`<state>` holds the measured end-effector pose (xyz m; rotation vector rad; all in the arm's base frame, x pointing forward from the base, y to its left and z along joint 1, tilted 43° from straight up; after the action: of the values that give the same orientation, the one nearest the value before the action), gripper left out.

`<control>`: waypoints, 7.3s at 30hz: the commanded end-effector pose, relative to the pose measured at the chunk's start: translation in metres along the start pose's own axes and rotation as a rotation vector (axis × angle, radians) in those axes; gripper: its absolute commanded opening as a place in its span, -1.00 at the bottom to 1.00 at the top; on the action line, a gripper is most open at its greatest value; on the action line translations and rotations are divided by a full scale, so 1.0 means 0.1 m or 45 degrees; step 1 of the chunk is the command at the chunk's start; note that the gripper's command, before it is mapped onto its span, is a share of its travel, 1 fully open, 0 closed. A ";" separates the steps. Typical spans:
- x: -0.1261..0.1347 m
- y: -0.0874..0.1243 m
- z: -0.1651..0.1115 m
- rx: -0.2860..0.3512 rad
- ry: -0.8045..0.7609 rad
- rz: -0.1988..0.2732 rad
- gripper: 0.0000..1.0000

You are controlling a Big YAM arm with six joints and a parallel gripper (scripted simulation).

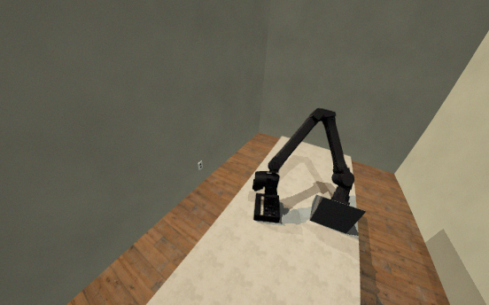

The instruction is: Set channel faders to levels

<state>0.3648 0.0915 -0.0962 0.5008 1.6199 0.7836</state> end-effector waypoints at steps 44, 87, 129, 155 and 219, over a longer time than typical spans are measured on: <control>-0.06 0.17 0.27 -0.065 -0.051 0.020 -1.00; -0.02 0.55 0.19 -0.047 -0.041 0.018 -1.00; -0.22 0.53 0.49 -0.053 -0.034 0.015 -1.00; -0.17 0.43 0.45 -0.040 -0.017 0.010 -1.00; -0.18 0.15 0.34 -0.026 -0.016 0.005 -1.00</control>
<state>0.3988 0.0974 -0.0746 0.5003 1.6094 0.7891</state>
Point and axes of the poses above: the point where the finger pads meet when closed, its own y axis back along the fingers, its own x axis across the jaws, z = x × y, the point moved 4 cm from there along y, back along the fingers, and after that the axes turned 15 degrees about -y, right-handed, at the moved point
